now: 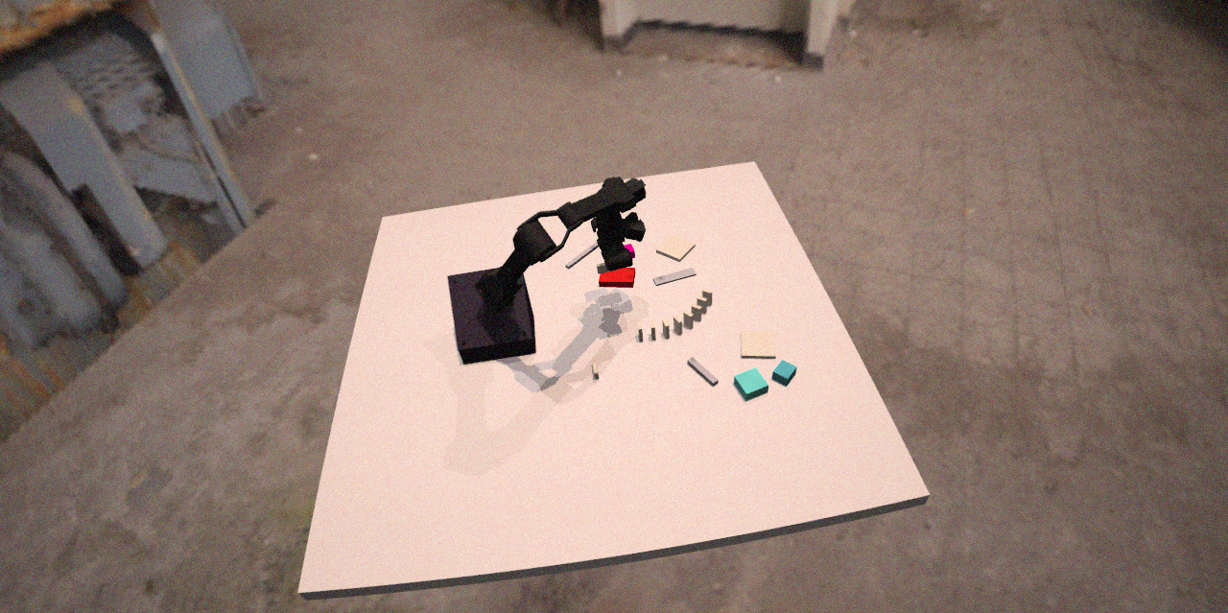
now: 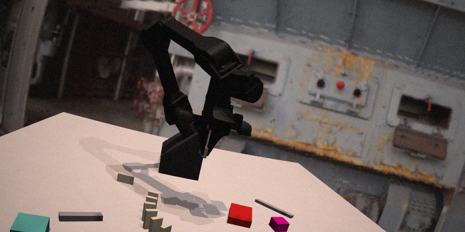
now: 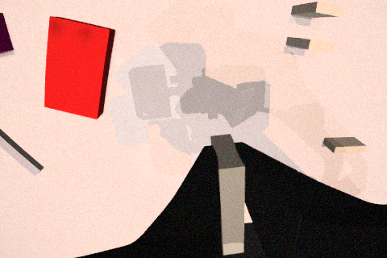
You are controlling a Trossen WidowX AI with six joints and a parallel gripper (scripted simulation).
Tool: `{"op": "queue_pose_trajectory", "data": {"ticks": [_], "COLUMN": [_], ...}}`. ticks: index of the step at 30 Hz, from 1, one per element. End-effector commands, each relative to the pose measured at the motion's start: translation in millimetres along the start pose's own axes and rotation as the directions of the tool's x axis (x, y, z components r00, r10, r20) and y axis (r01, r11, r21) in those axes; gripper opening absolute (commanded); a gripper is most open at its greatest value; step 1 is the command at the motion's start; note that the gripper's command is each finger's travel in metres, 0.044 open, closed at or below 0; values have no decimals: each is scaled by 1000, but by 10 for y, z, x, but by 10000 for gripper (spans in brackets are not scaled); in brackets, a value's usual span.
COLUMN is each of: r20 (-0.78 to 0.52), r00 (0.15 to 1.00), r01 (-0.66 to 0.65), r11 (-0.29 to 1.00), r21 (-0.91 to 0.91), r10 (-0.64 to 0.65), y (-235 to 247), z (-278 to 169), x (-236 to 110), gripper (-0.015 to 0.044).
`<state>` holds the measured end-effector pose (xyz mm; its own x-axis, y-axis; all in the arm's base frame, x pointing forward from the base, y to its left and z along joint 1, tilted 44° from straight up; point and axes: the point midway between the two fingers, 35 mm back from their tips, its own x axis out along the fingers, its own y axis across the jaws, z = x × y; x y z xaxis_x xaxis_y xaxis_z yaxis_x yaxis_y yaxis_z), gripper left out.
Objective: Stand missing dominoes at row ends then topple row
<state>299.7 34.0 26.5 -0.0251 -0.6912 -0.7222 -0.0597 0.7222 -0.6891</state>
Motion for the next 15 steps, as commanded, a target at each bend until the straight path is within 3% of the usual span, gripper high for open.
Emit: {"op": "queue_pose_trajectory", "data": {"ticks": [1,4,15], "r20": [10,10,14], "r00": [1000,1000,999], "r01": [1,4,-38], "r11": [964,938,941], "r21": [-265,-346,-336], "r10": [1,0,46], "y": [-125,-159,-96], "z": [103,123,130], "x": [-45,-45,50], "gripper": [26,26,26]}}
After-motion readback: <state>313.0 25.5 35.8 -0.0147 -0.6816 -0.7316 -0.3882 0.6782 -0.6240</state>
